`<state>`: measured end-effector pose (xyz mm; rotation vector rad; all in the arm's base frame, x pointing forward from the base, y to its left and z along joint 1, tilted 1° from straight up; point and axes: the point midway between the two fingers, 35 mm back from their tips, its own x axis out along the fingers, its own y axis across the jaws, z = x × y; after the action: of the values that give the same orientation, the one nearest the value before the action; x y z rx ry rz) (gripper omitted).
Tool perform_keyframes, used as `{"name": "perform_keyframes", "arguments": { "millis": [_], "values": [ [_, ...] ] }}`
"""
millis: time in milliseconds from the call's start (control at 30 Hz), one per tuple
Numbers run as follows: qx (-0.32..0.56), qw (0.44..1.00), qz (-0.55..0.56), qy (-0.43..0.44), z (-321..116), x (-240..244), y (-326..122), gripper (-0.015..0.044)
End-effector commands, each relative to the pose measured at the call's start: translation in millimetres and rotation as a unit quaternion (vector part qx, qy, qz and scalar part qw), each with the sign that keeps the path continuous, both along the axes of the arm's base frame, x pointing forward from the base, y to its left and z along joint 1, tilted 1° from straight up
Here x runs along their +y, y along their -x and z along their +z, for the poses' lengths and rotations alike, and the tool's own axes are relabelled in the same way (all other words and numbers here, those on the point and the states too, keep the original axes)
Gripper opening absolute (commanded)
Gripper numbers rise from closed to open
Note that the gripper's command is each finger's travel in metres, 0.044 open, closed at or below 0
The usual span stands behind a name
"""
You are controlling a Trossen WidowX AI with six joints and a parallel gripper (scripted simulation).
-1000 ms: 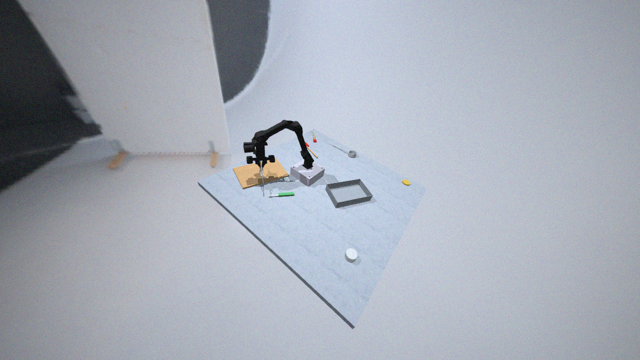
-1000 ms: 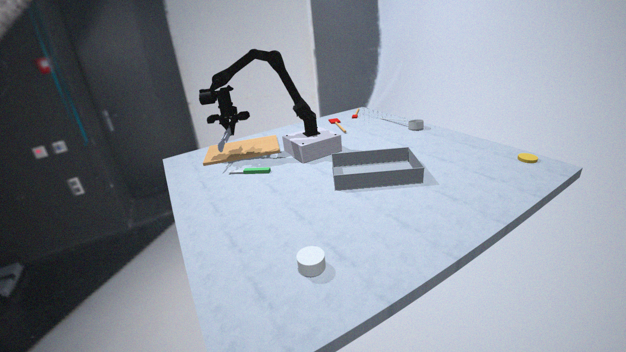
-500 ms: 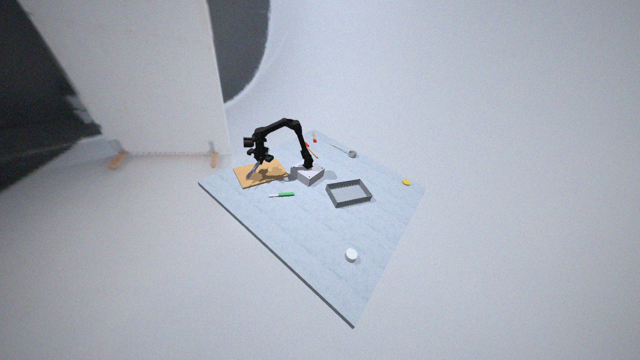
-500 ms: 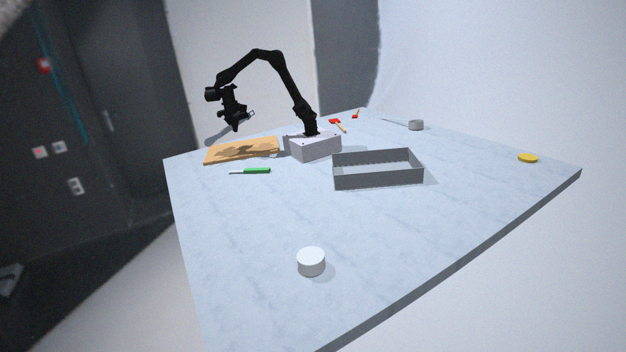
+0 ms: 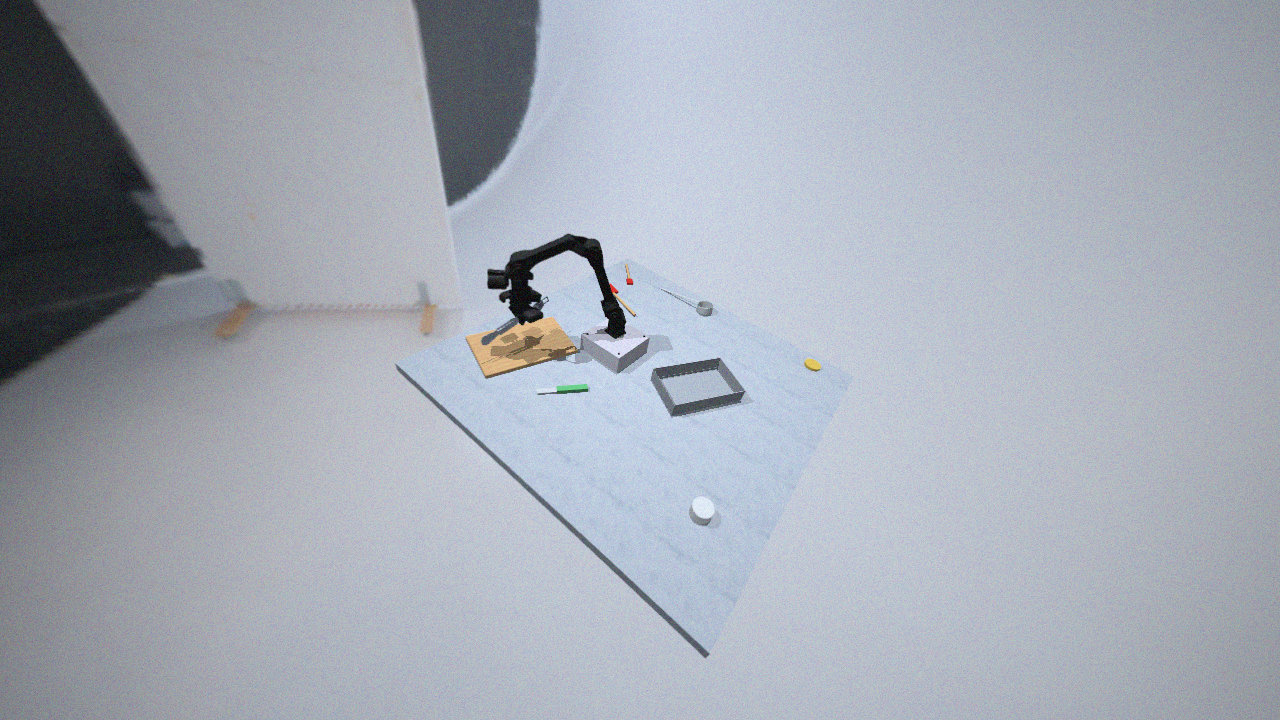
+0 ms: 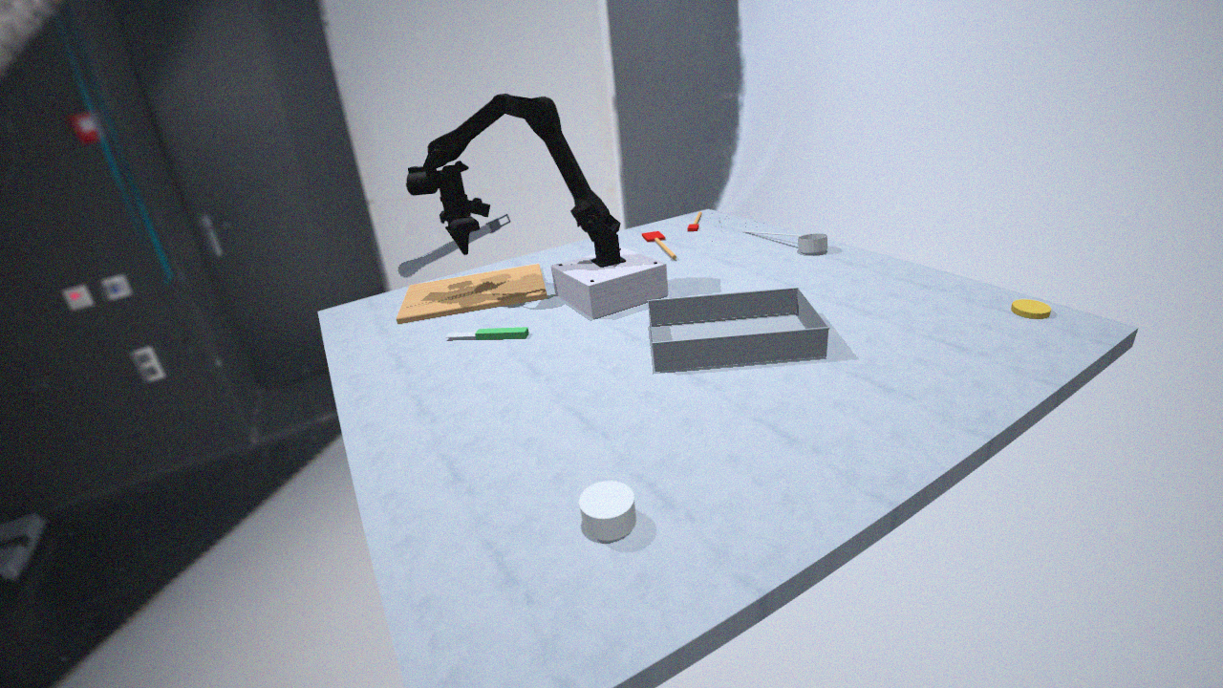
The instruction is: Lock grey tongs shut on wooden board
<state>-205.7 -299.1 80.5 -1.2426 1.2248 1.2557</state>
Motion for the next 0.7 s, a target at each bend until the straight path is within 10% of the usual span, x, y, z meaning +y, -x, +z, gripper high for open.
{"name": "perform_keyframes", "arguments": {
  "millis": [0, 667],
  "values": [
    [0.002, 1.0, -0.008, 0.0, 0, 1, 2, -0.015],
    [-0.032, 0.977, -0.057, 0.205, -5, -7, 15, -0.015]
  ]
}}
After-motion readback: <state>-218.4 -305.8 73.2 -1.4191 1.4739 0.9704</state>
